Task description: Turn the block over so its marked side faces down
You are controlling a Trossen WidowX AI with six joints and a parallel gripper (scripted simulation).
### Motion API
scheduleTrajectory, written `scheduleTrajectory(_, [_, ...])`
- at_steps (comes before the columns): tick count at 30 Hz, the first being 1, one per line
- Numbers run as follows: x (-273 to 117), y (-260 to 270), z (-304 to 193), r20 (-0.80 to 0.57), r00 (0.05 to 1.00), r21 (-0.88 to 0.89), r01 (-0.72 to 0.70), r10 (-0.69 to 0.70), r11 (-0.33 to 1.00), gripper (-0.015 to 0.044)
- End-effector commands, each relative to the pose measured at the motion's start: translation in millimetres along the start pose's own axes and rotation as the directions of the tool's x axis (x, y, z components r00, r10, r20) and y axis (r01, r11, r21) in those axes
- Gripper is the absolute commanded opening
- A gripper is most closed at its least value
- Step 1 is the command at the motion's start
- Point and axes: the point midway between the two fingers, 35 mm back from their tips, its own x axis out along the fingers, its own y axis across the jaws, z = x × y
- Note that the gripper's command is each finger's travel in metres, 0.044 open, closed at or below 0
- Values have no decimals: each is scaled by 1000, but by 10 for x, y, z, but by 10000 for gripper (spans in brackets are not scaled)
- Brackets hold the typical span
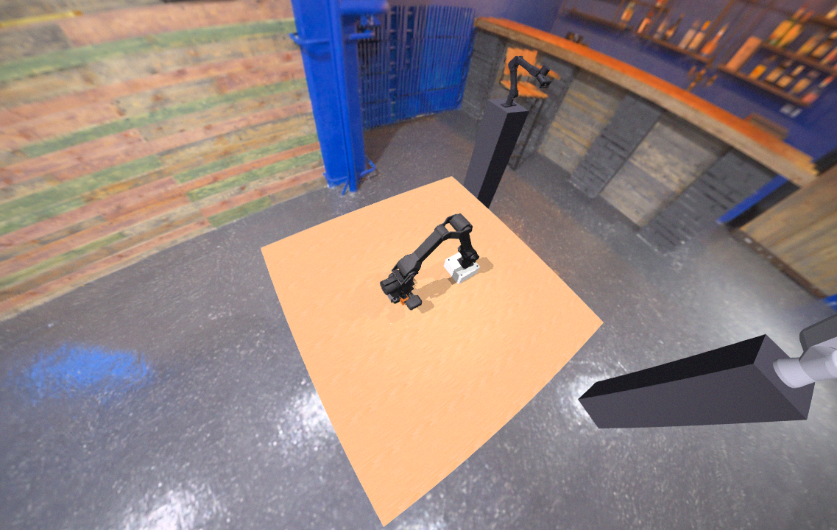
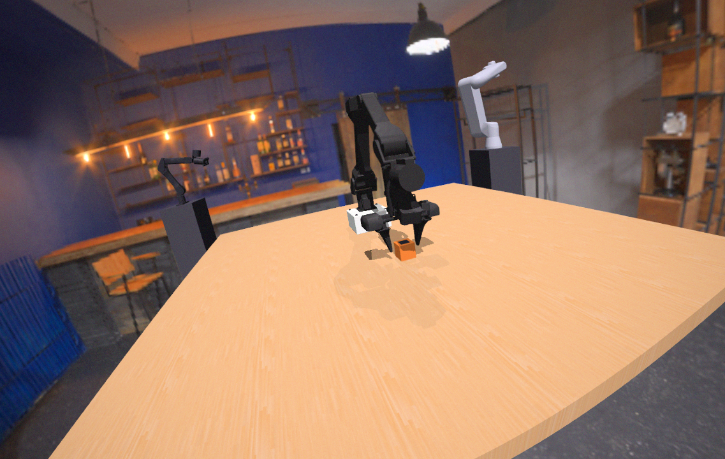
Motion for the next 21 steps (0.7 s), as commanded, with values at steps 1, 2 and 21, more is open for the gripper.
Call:
scheduleTrajectory(1, [4, 9, 2, 1, 1000, -5, -6, 6, 1000, 256])
scheduleTrajectory(2, [4, 9, 2, 1, 1000, -5, -6, 6, 1000, 230])
scheduleTrajectory(21, [4, 9, 2, 1, 1000, -5, -6, 6, 1000, 64])
